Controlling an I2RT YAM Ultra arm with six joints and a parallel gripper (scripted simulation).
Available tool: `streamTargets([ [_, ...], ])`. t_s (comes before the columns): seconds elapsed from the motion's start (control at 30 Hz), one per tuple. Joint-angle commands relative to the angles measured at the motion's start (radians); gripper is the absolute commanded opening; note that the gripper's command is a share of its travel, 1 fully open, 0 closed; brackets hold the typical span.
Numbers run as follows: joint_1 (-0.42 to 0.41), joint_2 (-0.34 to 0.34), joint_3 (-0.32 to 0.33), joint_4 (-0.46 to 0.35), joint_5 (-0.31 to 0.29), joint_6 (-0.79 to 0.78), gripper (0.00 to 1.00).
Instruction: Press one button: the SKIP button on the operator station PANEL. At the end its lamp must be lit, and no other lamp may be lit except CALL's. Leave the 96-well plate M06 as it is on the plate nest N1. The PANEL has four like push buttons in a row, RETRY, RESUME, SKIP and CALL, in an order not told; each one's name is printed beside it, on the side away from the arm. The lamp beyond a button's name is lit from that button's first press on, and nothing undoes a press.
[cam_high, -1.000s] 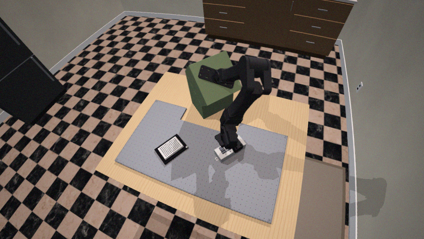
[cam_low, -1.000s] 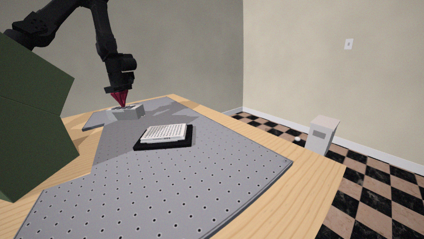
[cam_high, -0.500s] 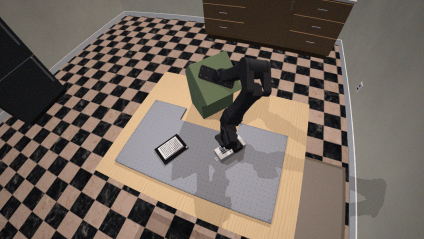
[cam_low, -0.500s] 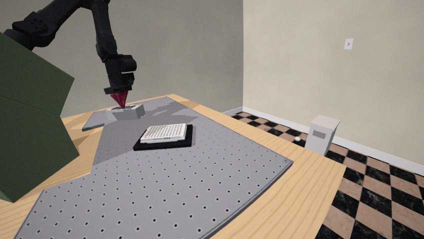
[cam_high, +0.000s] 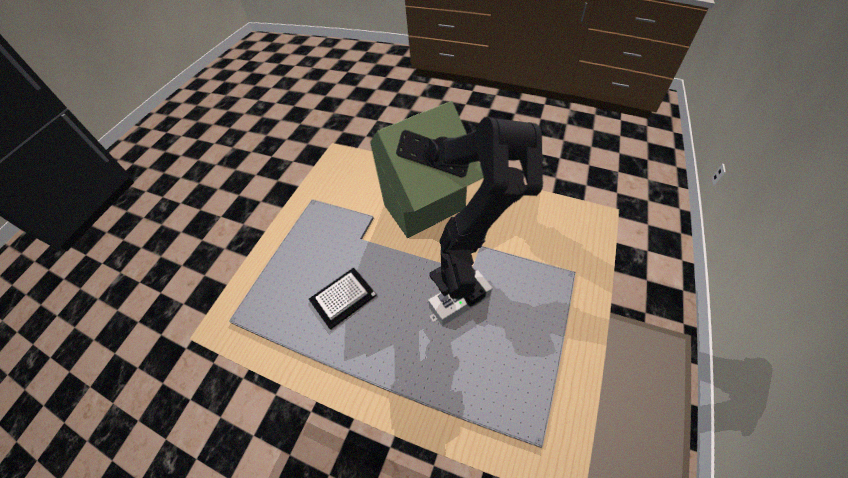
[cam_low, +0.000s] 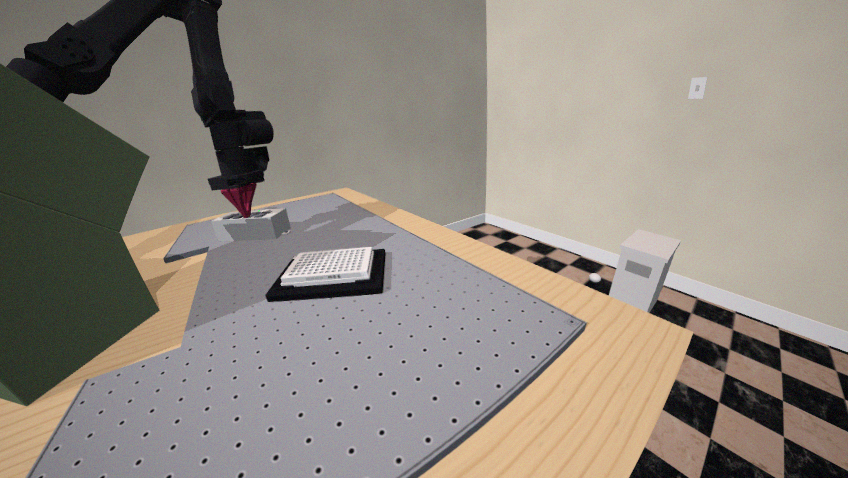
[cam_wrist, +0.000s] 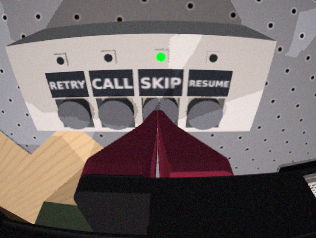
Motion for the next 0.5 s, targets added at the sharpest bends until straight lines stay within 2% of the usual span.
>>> streamTargets([
  [0.0, 0.009, 0.021, 0.035, 0.014, 0.008, 0.008, 0.0],
  [0.47, 0.016, 0.042, 0.04, 0.031, 0.011, 0.012, 0.0],
])
